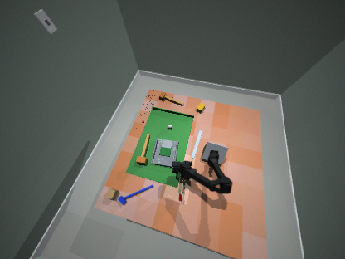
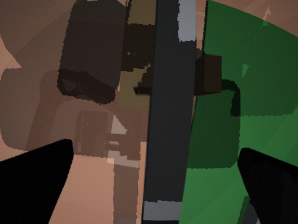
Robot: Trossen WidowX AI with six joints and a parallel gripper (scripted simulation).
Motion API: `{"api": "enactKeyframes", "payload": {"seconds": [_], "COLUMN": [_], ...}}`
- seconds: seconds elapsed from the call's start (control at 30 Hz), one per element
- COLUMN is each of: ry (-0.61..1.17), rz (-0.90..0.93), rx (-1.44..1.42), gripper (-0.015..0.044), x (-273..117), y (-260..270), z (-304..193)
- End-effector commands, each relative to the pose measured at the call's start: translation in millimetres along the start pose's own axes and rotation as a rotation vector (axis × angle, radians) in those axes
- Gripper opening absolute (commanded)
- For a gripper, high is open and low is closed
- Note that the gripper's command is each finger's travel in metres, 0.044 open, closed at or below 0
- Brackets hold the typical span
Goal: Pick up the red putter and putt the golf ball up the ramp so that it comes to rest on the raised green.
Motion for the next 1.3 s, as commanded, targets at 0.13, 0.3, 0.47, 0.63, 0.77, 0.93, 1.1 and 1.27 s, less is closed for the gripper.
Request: {"api": "enactKeyframes", "payload": {"seconds": [0.13,0.3,0.47,0.63,0.77,0.93,1.1,1.27], "ry": [0.001,-0.001,-0.001,-0.001,-0.001,0.003,0.018,0.027], "rz": [-0.001,0.001,0.001,0.001,0.001,0.001,0.001,0.003], "rx": [0.003,0.000,0.000,0.000,0.000,0.000,0.000,0.001], "gripper": [0.0440,0.0309,0.0177,0.0046,0.0000,0.0000,0.0000,0.0000], "x": [10.6,7.0,7.0,7.0,7.0,3.6,-11.9,-30.2], "y": [0.8,0.3,0.3,0.3,0.3,-0.5,-2.9,-4.1], "z": [-3.1,-1.7,-1.7,-1.7,-1.7,-1.5,0.3,3.6]}}
Point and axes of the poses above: the point midway between the two fingers, 35 mm back from their tips, its own x axis out along the fingers, its own y axis across the jaws, z = x × y, the point moved 9 cm from there along -x, back along the fingers, and after that the axes turned 3 degrees about x, right-handed, at the moved point
